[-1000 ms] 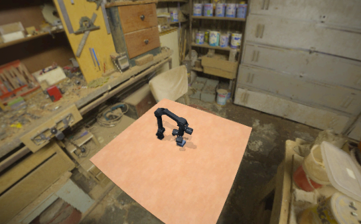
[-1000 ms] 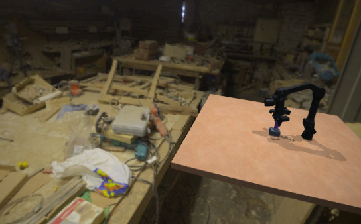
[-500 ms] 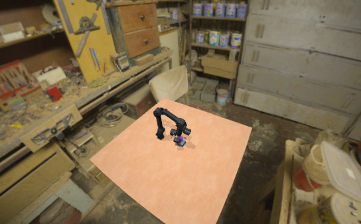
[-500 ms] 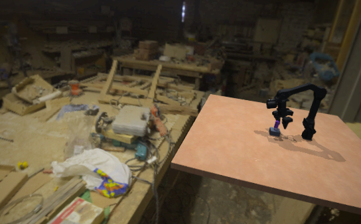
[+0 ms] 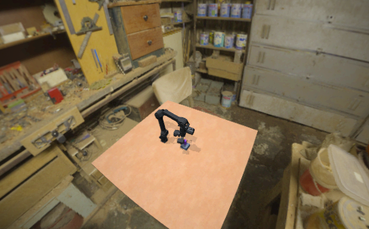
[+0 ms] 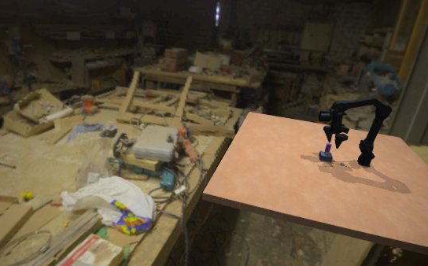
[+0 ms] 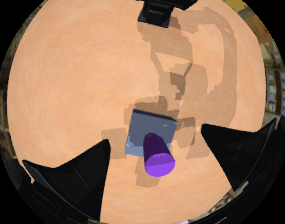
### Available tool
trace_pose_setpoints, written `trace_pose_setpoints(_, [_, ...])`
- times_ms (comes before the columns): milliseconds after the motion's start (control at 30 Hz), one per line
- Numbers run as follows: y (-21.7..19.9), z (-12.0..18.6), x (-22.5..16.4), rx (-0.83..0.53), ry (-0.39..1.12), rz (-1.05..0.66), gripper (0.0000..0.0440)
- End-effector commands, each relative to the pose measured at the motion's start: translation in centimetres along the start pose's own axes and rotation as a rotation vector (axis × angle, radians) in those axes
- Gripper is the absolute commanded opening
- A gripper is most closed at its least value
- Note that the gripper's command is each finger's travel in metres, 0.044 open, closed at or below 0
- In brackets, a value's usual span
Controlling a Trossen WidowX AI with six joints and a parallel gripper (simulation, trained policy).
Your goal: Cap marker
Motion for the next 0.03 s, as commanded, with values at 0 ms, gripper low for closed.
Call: trace_pose_setpoints(0, [0.13, 0.83, 0.24, 0.007, 0.028, -0.007, 0.0440])
Point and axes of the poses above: the point midway between the two fingers, 35 mm back from their tips, its own z axis back along the fingers, its own y axis across the jaws, x = y × z, the point moved 10 cm from there along z, back along the fingers, and after that the axes turned 14 degrees about -z, right-handed, at the moved point
